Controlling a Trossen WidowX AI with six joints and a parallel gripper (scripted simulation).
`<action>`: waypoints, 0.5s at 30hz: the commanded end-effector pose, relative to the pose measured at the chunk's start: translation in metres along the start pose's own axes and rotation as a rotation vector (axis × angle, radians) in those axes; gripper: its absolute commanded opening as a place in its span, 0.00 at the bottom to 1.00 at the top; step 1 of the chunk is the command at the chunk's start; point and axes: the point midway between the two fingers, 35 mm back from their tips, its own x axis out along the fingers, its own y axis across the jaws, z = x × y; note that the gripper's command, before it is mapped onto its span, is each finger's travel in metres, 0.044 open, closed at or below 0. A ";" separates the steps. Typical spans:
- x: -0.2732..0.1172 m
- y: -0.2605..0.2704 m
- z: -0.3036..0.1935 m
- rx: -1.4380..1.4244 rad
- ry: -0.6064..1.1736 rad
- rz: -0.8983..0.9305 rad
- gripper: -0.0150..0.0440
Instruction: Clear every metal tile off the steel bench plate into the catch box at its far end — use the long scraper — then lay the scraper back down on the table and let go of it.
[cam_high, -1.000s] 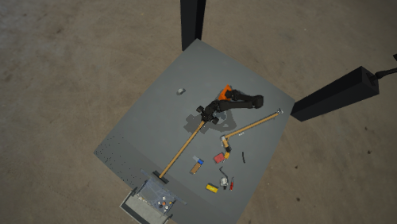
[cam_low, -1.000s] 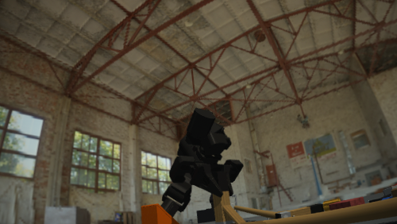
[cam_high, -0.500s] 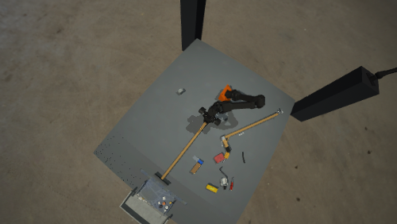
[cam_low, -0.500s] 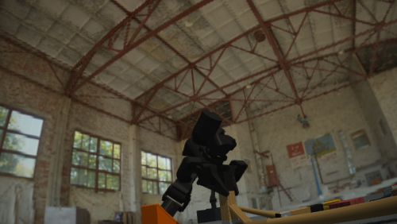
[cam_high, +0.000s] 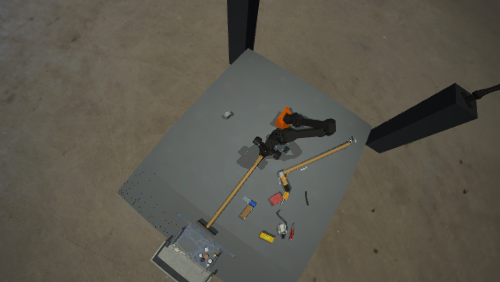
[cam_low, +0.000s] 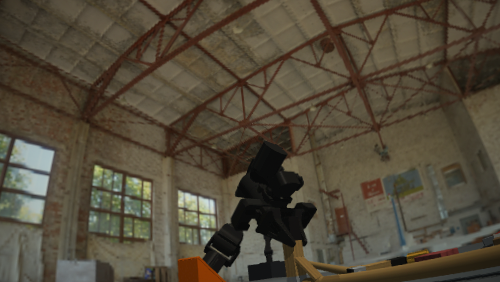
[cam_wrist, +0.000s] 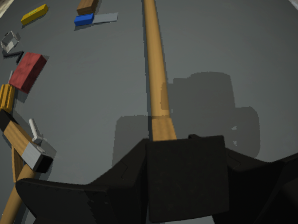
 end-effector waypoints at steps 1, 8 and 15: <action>-0.002 0.007 0.002 -0.011 -0.009 0.005 0.25; -0.003 0.016 0.001 -0.013 -0.009 0.008 0.25; -0.004 0.025 -0.001 -0.015 -0.009 0.011 0.25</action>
